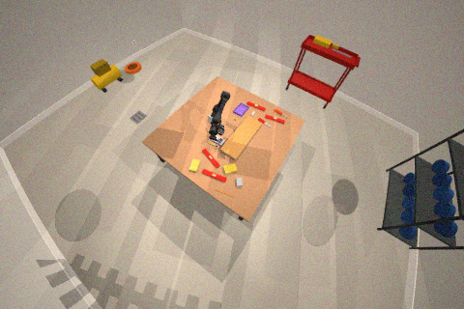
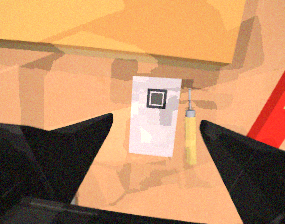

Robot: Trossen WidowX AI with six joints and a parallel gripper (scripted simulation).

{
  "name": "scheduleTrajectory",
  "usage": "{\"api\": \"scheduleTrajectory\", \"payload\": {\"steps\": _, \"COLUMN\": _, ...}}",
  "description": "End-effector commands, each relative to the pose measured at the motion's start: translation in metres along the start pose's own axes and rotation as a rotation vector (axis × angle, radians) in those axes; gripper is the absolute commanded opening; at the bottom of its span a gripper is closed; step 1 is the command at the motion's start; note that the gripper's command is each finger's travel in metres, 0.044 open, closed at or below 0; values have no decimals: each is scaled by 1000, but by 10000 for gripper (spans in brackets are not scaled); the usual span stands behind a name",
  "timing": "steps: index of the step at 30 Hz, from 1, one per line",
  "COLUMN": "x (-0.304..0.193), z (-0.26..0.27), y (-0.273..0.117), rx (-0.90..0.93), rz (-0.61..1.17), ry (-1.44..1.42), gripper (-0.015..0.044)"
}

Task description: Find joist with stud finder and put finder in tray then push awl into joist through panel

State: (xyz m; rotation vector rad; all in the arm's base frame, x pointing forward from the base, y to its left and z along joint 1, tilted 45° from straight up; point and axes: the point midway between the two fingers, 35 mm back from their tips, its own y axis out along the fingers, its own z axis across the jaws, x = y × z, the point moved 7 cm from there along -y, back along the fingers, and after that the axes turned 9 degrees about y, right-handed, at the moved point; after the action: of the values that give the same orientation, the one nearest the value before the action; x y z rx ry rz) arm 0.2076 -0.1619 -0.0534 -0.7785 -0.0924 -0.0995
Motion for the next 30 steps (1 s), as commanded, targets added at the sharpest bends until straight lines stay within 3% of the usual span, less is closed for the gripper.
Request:
{"api": "scheduleTrajectory", "payload": {"steps": 1, "x": 1, "z": -1, "y": -1, "rx": 5, "rz": -8, "ry": 12, "gripper": 440}}
{"api": "scheduleTrajectory", "payload": {"steps": 30, "x": -11, "z": -2, "y": 44, "rx": 7, "rz": -8, "ry": 12, "gripper": 440}}
